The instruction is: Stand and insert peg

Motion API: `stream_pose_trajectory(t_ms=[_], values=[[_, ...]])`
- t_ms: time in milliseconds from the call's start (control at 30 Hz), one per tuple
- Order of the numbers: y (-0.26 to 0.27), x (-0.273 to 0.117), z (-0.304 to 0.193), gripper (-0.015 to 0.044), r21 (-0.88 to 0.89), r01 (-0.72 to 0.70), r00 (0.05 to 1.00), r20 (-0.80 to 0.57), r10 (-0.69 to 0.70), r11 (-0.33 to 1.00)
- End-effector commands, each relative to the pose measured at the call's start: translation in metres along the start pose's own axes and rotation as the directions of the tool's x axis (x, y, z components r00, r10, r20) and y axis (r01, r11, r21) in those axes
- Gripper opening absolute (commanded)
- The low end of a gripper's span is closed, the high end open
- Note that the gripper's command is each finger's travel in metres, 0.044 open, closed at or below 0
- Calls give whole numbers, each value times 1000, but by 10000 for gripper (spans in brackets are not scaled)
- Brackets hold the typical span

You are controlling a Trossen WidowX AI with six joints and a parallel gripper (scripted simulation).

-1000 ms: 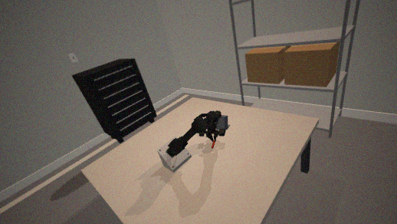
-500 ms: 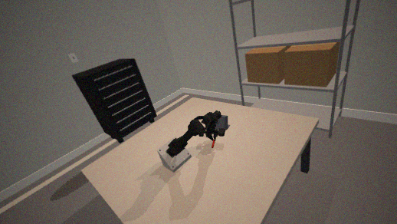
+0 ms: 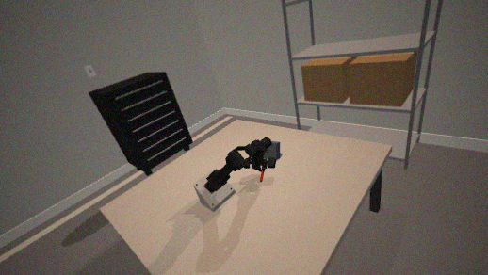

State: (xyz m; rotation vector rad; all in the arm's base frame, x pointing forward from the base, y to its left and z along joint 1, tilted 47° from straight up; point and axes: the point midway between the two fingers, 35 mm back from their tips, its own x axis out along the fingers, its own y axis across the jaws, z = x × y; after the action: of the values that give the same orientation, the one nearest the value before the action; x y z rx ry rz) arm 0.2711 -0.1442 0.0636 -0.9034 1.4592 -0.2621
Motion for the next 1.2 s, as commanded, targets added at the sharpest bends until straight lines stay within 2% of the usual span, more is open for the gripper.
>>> stream_pose_trajectory(t_ms=[0, 1167], values=[[0, -2, -3, 49, 1, -3, 999, 32, 3, 1000], [0, -20, -18, 49, -2, -2, 944, 329, 3, 1000]])
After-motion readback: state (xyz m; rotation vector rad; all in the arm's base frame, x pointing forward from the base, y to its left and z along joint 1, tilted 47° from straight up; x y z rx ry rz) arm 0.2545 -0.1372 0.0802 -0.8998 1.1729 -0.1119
